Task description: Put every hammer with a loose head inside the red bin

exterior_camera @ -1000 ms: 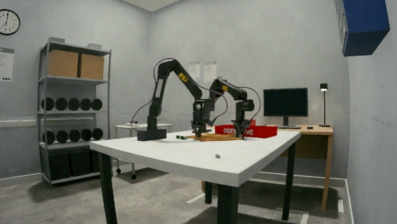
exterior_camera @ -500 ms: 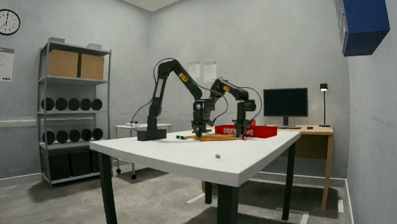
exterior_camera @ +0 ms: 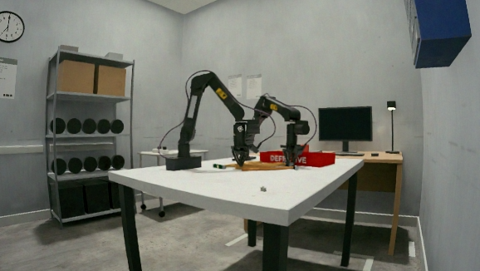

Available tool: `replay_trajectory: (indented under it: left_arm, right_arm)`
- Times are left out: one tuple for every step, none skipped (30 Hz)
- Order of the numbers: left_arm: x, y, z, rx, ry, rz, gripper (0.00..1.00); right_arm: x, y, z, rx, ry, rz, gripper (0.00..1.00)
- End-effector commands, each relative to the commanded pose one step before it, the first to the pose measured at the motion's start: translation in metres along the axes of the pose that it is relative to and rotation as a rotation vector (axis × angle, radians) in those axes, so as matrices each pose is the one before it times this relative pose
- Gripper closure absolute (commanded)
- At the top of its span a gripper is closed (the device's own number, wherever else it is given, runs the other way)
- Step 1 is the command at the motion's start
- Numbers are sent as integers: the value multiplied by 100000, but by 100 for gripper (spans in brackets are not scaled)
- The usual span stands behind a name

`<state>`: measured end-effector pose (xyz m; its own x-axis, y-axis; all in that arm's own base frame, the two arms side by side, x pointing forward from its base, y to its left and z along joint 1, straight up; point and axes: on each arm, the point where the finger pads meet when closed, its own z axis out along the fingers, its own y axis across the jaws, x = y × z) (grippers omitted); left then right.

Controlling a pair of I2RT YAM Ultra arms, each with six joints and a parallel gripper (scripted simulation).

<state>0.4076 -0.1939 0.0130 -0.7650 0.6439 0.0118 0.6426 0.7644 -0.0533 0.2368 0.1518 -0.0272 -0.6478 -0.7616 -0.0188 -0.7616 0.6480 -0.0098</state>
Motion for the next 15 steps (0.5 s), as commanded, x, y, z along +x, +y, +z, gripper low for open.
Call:
replay_trajectory:
  left_arm:
    - [-464, -28, -1205, 380, -3195, 651, 56]
    - [-131, 11, -315, -178, -625, -6, 55]
    - [5, -20, -191, -42, -151, -36, 55]
    - [6, -13, -191, -80, -147, -36, 55]
    - [-6, -11, -191, -85, -204, -32, 55]
    - [-59, -1, -191, -117, -422, -20, 55]
    - [-56, 3, -192, -139, -415, -20, 55]
    - [-55, 3, -192, -137, -415, -20, 55]
    - [-53, -1, -193, -113, -420, -20, 55]
    - [-48, -1, -194, -109, -419, -21, 55]
    - [15, -15, -191, 67, -260, -162, 55]
    - [0, 0, 0, 0, 0, 0, 55]
    - [0, 0, 0, 0, 0, 0, 55]
    - [-1, 4, -115, -18, 4, -1, 55]
    - [69, 281, -248, -51, -26, -625, 55]
  right_arm:
    - [192, 155, 0, -1522, 713, 151, 75]
    - [45, -146, -1, 822, 253, 237, 75]
    - [0, 0, 0, 0, 0, 0, 75]
    - [0, 0, 0, 0, 0, 0, 75]
    - [0, 0, 0, 0, 0, 0, 75]
    - [0, 0, 0, 0, 0, 0, 75]
    - [0, 0, 0, 0, 0, 0, 75]
    - [0, 0, 0, 0, 0, 0, 75]
    - [0, 0, 0, 0, 0, 0, 75]
    - [0, 0, 0, 0, 0, 0, 75]
    - [0, 0, 0, 0, 0, 0, 75]
    - [0, 0, 0, 0, 0, 0, 75]
    - [0, 0, 0, 0, 0, 0, 75]
    - [0, 0, 0, 0, 0, 0, 75]
    - [0, 0, 0, 0, 0, 0, 75]
